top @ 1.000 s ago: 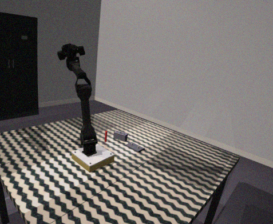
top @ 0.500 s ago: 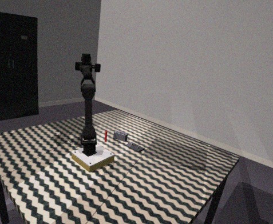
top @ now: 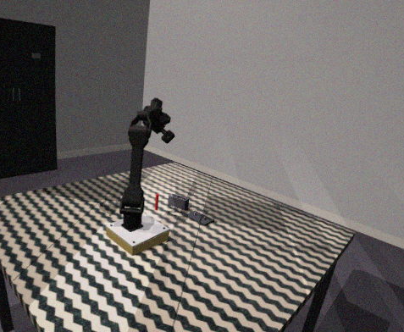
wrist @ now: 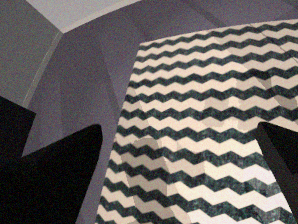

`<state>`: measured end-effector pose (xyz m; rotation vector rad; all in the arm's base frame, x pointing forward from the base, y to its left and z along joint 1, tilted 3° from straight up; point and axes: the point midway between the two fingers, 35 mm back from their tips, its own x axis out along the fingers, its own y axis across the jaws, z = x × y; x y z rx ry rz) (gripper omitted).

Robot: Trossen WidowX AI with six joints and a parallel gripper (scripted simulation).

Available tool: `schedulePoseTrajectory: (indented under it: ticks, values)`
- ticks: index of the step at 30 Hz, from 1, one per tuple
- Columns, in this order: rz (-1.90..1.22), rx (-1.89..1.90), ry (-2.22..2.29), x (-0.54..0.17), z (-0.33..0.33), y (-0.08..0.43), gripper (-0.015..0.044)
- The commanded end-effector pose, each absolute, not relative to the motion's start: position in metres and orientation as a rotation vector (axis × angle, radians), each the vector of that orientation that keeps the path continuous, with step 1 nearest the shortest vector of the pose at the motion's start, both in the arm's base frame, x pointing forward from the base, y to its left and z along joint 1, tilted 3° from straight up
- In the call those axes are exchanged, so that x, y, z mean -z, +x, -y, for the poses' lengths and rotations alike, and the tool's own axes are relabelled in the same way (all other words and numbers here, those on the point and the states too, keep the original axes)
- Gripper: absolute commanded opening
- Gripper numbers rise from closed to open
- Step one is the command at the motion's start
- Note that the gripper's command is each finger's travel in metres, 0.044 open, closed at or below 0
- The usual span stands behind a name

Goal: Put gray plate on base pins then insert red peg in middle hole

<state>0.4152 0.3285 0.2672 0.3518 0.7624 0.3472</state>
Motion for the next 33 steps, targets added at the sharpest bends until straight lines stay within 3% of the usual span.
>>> schedulePoseTrajectory:
  ticks: [1,15,28,33]
  values:
    - [-0.968,-0.091,0.497,-0.218,-0.27,0.423,0.044]
    - [-1.347,0.98,0.969,-0.124,-0.093,0.365,0.044]
    - [-1.351,1.009,0.979,-0.121,-0.093,0.36,0.044]
    - [-1.351,1.009,0.979,-0.066,-0.092,0.359,0.044]
